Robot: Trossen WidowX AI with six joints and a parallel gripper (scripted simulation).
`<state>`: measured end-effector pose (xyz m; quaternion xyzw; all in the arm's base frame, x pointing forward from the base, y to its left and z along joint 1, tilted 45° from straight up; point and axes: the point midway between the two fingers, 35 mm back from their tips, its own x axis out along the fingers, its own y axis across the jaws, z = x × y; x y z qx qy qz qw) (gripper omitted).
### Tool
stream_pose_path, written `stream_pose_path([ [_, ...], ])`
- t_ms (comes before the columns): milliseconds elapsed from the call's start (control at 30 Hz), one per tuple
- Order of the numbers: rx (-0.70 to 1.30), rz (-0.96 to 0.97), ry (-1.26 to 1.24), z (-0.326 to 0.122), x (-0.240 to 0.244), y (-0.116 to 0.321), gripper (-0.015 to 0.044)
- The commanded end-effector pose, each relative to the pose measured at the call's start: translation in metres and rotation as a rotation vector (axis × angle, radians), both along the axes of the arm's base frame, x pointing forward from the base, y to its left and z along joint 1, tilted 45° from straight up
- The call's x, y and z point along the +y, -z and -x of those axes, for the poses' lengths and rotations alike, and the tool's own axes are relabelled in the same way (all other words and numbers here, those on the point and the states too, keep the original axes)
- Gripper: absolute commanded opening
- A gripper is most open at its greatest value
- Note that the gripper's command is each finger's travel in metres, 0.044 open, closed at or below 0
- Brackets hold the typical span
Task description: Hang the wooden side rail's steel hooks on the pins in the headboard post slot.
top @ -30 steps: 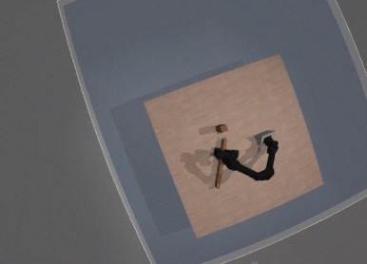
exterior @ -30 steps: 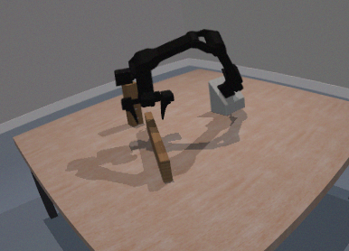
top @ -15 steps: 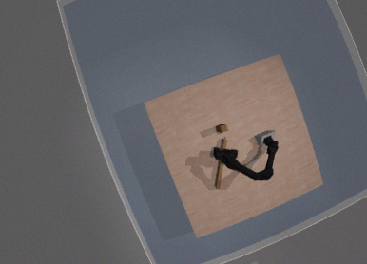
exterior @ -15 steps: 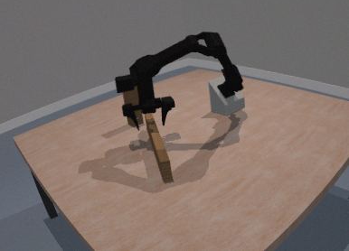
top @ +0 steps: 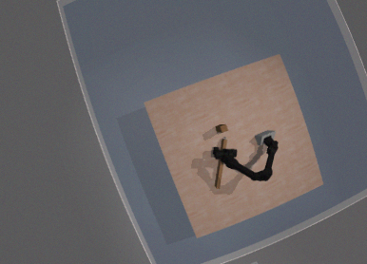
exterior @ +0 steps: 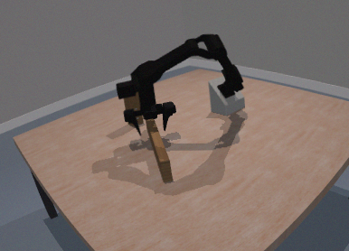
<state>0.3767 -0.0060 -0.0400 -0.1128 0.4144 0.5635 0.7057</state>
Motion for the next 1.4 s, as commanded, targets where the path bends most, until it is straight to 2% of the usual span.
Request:
stream_pose_path([
  [0, 0.009, -0.005, 0.007, 0.0013, 0.0007, 0.0027, 0.0387],
  [333, 0.009, -0.005, 0.007, 0.0013, 0.0007, 0.0027, 0.0125],
  [500, 0.009, -0.005, 0.007, 0.0013, 0.0007, 0.0027, 0.0092],
  [633, 0.009, -0.005, 0.007, 0.0013, 0.0007, 0.0027, 0.0],
  [1367, -0.092, -0.002, -0.095, 0.0023, 0.0032, -0.001, 0.0],
])
